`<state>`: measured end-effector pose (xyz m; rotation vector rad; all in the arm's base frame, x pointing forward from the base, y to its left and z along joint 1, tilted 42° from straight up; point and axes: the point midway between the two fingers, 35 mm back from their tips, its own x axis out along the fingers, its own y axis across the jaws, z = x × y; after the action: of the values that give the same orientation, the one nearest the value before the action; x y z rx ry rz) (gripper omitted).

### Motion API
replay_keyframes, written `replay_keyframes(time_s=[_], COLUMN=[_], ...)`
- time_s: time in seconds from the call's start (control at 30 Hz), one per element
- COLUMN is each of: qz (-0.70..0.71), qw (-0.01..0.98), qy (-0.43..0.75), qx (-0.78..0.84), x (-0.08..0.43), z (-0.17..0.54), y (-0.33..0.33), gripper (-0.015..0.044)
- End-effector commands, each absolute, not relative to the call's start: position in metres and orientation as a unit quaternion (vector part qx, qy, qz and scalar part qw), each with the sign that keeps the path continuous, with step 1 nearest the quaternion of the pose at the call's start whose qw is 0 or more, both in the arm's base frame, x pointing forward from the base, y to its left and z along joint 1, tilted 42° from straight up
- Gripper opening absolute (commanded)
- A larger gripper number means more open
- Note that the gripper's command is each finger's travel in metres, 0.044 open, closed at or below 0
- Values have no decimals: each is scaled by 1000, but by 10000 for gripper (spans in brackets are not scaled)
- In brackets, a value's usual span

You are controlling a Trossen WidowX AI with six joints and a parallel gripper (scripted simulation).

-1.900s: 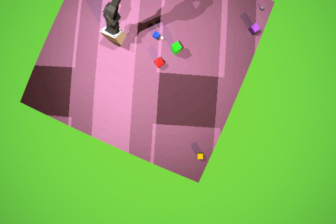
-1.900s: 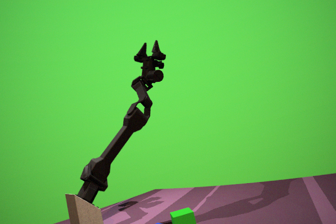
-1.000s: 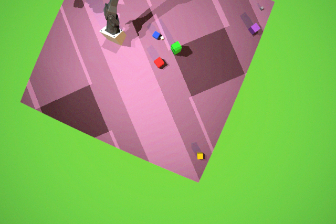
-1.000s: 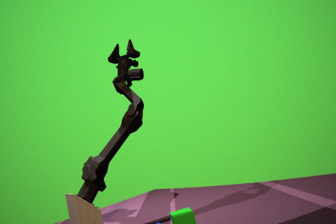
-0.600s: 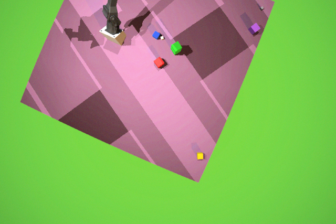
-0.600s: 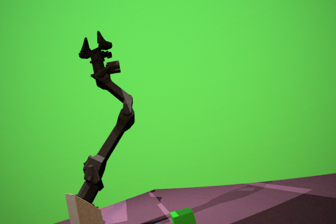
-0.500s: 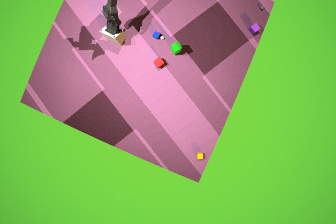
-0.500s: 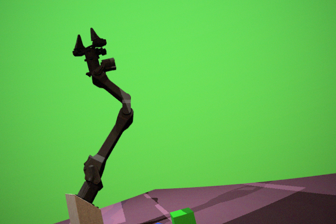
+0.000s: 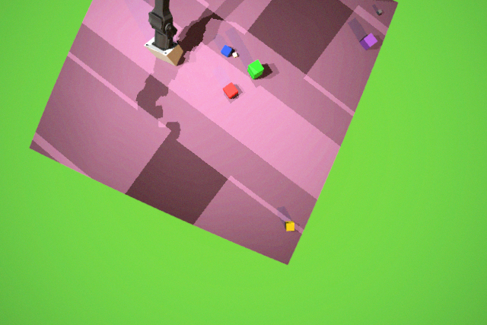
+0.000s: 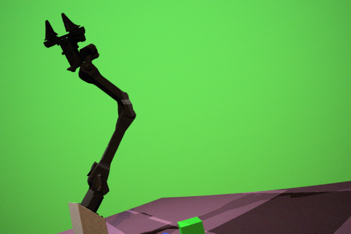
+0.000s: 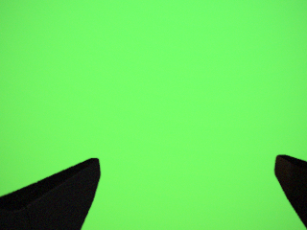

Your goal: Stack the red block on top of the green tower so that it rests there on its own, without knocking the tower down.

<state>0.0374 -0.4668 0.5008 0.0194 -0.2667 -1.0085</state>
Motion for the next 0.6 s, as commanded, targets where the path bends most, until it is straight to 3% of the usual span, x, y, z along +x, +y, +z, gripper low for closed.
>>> replay_keyframes(time_s=[0.0,0.57], qz=[-462,-280], qw=[881,948], qy=[-96,137], qx=[20,61], x=[66,243], z=[479,306], y=[-470,-448], gripper=[440,440])
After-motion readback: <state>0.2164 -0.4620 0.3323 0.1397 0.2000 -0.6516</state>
